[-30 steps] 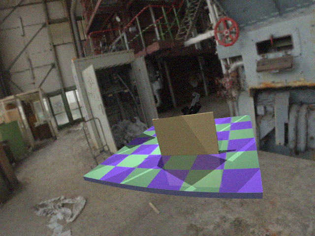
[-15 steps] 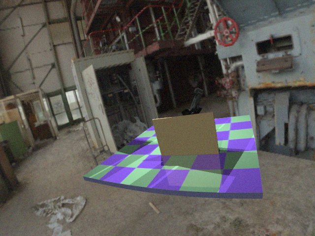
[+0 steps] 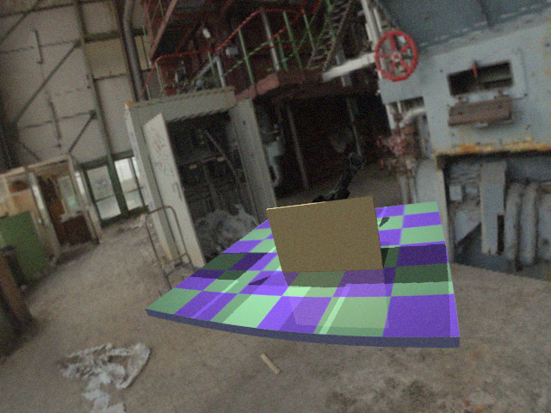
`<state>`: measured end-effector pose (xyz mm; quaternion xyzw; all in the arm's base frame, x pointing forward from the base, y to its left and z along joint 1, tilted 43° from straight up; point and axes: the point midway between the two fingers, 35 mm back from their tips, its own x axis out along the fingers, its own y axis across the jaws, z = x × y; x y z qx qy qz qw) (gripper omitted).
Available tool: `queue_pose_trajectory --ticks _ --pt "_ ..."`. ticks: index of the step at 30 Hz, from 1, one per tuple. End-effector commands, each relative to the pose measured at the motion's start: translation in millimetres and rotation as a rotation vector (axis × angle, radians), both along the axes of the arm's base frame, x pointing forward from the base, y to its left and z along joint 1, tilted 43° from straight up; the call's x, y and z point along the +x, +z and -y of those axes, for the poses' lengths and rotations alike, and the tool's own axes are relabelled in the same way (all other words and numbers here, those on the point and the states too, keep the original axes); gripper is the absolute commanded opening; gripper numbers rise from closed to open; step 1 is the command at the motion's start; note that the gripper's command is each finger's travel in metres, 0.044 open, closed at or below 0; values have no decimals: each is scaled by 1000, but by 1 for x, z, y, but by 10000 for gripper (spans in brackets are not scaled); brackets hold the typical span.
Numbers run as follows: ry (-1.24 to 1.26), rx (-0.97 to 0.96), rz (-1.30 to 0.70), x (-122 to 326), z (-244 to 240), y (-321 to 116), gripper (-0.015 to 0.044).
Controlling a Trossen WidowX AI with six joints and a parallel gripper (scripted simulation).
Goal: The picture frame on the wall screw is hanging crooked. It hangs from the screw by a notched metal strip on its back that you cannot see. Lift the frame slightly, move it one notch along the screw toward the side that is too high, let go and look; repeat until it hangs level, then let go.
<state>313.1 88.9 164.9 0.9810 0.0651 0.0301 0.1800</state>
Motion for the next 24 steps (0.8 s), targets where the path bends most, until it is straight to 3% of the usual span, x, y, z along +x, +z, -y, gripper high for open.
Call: queue_pose_trajectory --ticks 1,24 --pt "5 2 8 3 -1 1 260" --pt "5 2 10 24 -4 3 260"
